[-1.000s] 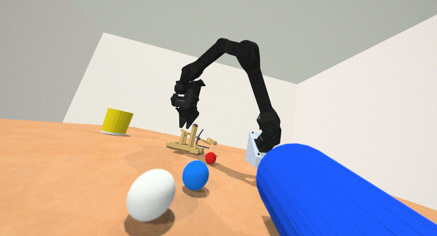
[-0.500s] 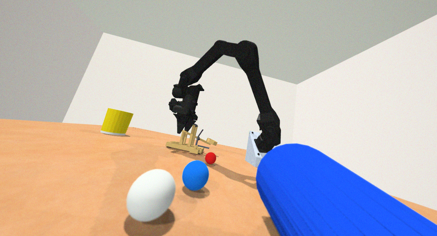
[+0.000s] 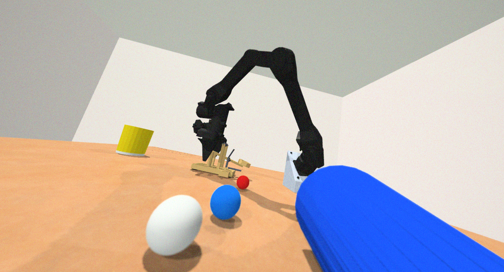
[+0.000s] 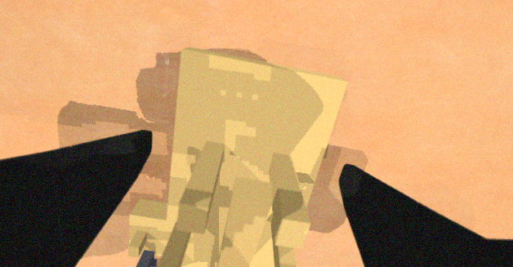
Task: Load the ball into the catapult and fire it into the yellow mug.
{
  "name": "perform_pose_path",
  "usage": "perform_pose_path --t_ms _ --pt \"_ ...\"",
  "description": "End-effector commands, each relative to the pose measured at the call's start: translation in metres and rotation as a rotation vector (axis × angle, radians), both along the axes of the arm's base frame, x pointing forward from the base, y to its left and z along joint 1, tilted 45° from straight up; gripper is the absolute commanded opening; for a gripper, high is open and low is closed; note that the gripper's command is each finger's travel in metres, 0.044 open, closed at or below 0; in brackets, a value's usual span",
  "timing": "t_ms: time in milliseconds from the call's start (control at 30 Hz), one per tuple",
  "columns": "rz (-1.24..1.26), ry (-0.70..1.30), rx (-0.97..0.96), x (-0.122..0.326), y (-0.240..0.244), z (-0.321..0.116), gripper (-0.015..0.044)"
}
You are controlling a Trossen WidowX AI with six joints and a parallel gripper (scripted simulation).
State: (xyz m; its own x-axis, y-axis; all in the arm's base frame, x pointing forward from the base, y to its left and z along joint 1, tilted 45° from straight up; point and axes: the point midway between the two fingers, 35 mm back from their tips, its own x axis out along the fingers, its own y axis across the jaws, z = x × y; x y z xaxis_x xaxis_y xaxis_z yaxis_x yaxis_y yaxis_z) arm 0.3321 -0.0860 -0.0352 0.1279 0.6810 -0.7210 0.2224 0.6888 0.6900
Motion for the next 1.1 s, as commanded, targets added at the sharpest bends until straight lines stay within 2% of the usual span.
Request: perform_pose_path --t_ms 0,33,400,600,733,1067 --pt "-0.008 0.01 0.01 -0.002 0.003 -0.004 0.044" --pt "-0.008 0.01 0.01 -0.002 0.003 -0.004 0.044" --pt "0.001 0.001 0.001 0.0 0.001 -0.001 0.0151" --pt "0.001 0.001 0.001 0.0 0.001 -0.001 0.0111" --pt "0.001 0.003 -0.002 -0.005 -0.026 0.026 0.0006" --pt "-0.003 0.006 0.001 -0.006 -0.03 0.029 0.0"
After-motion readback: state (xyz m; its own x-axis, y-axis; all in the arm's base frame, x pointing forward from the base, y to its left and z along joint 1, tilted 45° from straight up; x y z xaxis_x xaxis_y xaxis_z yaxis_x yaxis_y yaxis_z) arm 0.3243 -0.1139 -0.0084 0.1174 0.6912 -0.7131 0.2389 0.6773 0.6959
